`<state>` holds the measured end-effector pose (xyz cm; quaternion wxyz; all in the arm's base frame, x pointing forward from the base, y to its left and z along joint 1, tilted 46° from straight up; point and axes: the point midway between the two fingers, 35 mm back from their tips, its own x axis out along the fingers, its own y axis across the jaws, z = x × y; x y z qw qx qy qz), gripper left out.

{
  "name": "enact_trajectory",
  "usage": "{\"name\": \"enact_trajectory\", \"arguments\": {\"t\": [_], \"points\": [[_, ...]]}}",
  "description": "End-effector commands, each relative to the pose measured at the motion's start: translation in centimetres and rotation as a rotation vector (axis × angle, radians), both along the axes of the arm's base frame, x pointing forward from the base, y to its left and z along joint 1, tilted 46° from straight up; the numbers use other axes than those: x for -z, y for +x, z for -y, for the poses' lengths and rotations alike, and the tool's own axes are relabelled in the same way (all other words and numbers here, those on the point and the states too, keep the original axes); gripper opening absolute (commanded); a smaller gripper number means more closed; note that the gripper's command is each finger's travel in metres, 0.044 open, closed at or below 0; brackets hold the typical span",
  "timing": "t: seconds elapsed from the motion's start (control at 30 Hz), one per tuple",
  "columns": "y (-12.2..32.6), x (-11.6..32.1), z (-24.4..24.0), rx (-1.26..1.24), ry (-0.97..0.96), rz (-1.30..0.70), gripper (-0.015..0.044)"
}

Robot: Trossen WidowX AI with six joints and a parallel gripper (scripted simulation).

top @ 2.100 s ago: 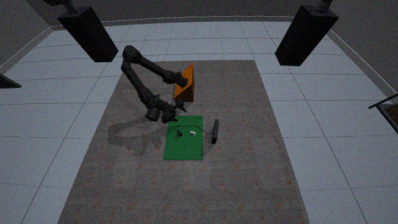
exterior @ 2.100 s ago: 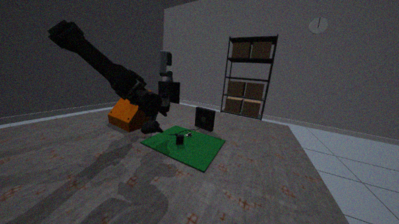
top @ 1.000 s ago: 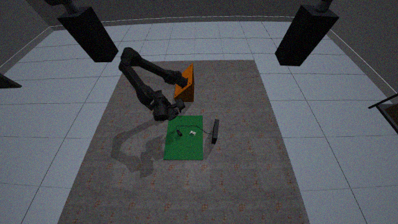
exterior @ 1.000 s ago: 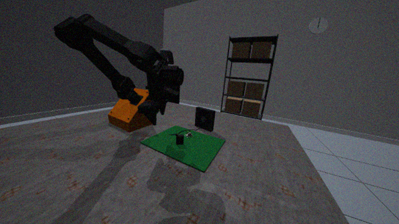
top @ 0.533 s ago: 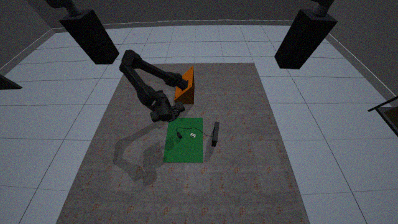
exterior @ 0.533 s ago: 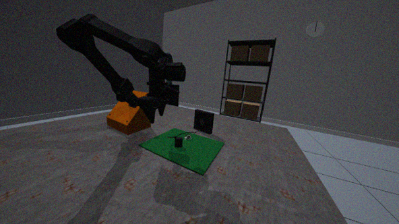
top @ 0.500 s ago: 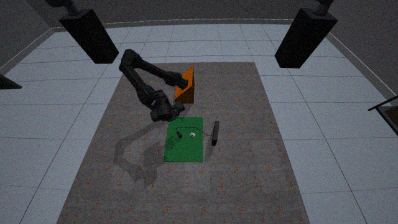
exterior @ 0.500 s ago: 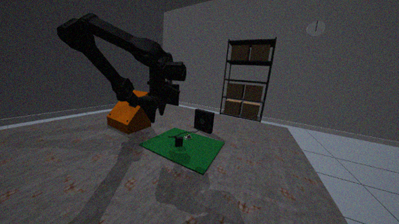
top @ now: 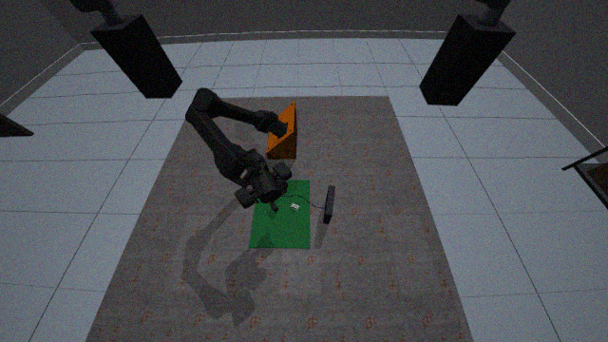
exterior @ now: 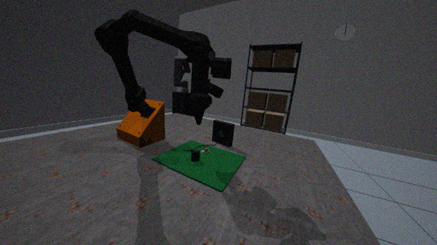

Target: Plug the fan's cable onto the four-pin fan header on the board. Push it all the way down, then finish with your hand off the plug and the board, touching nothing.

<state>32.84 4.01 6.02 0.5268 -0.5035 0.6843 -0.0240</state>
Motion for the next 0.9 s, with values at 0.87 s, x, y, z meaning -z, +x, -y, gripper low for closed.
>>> {"name": "enact_trajectory", "arguments": {"t": [0.87], "points": [[1.1, 8.0, 8.1, -0.003, -0.002, -0.008, 0.0440]]}}
